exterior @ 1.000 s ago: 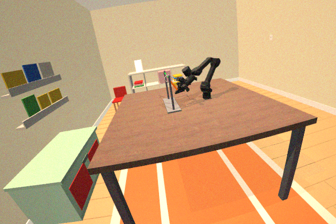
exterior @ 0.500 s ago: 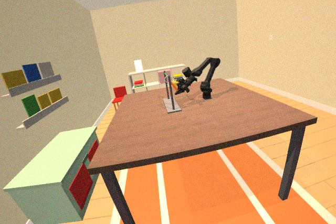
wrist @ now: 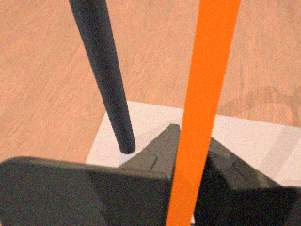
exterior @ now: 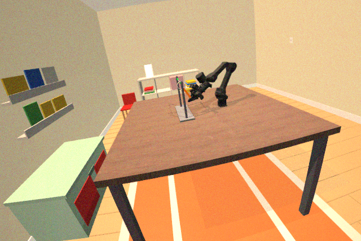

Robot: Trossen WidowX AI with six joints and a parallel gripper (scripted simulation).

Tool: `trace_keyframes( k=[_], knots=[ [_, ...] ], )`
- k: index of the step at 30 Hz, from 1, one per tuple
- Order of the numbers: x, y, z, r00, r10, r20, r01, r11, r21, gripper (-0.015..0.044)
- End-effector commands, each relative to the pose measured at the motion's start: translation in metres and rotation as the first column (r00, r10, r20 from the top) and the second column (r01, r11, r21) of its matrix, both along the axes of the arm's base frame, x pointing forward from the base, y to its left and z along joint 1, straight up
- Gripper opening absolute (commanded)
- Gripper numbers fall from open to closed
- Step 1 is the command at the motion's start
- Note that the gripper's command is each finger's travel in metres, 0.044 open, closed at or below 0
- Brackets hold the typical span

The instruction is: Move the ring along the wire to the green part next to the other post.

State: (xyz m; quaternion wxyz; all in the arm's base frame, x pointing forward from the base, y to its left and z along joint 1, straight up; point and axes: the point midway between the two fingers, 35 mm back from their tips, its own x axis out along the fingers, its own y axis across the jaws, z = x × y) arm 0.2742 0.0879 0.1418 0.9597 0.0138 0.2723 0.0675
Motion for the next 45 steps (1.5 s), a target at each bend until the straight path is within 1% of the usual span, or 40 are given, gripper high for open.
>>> trace_keyframes(
  k=[1,3,21,43,45],
  knots=[
    [0.0,0.0,0.0,1.0,0.0,0.0,0.0,1.0,0.0,0.0113],
    [-0.001,0.0,0.001,1.0,0.0,0.0,0.0,1.0,0.0,0.016],
    [-0.042,-0.007,0.025,1.0,-0.006,-0.004,0.006,1.0,0.0,0.016],
    [-0.042,-0.007,0.025,1.0,-0.006,-0.004,0.006,1.0,0.0,0.016],
    [-0.049,-0.007,0.03,1.0,0.0,-0.006,0.0,1.0,0.0,0.0212]
  ],
)
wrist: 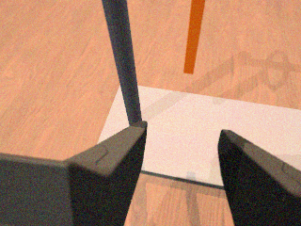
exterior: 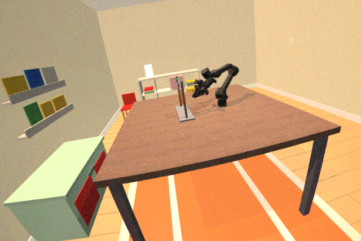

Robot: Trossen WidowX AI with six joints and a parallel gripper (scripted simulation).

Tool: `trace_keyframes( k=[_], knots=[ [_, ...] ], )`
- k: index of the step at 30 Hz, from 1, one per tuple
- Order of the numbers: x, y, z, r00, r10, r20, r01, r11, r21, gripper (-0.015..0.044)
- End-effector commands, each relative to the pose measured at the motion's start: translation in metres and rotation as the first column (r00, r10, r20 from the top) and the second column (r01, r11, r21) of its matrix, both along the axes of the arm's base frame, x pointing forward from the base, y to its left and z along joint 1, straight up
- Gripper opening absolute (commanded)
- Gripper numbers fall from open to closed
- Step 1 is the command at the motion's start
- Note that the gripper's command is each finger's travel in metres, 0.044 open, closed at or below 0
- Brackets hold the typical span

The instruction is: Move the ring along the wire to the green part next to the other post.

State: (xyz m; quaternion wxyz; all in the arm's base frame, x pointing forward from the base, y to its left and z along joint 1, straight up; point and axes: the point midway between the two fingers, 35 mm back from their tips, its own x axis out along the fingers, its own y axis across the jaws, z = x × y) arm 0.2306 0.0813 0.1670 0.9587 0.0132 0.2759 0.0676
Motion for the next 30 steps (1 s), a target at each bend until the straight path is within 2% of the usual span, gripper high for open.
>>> trace_keyframes(
  k=[1,4,9,30],
  knots=[
    [-0.014,-0.001,0.01,1.0,-0.001,0.001,0.001,1.0,0.002,0.0239],
    [-0.039,-0.008,0.025,1.0,0.0,0.001,0.0,1.0,0.001,0.0317],
    [-0.041,-0.008,0.026,1.0,0.0,0.001,0.0,1.0,0.001,0.044],
    [-0.041,-0.008,0.026,1.0,0.0,0.001,0.0,1.0,0.001,0.044]
  ],
)
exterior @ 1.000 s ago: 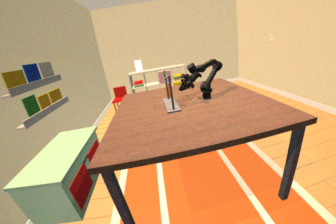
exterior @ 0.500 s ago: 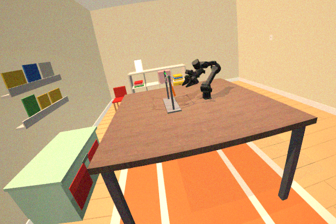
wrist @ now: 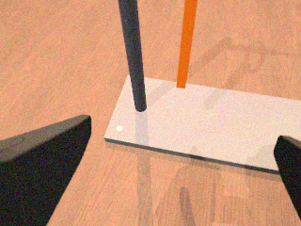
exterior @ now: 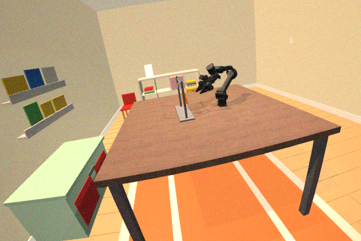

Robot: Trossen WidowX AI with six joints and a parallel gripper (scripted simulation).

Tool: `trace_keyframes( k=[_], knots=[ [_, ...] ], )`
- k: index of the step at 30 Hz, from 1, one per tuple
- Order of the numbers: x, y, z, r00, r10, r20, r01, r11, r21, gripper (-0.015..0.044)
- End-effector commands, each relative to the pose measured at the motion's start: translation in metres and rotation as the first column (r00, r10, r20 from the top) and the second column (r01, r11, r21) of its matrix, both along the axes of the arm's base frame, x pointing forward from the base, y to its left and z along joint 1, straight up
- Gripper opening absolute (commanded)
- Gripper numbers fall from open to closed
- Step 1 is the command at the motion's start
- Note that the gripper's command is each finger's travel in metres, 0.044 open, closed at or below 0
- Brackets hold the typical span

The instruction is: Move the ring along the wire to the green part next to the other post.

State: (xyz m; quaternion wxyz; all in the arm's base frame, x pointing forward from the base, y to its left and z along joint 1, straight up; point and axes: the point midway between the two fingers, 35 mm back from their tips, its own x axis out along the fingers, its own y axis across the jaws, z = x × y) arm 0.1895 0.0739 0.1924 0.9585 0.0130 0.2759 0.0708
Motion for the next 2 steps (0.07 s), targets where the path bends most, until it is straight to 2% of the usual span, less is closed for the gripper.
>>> trace_keyframes(
  k=[1,2],
  knots=[
    [0.0001,-0.0009,0.0003,1.0,-0.006,0.001,0.006,1.0,0.0,0.044],
    [0.0001,-0.0009,0.0003,1.0,-0.006,0.001,0.006,1.0,0.0,0.044]
  ],
)
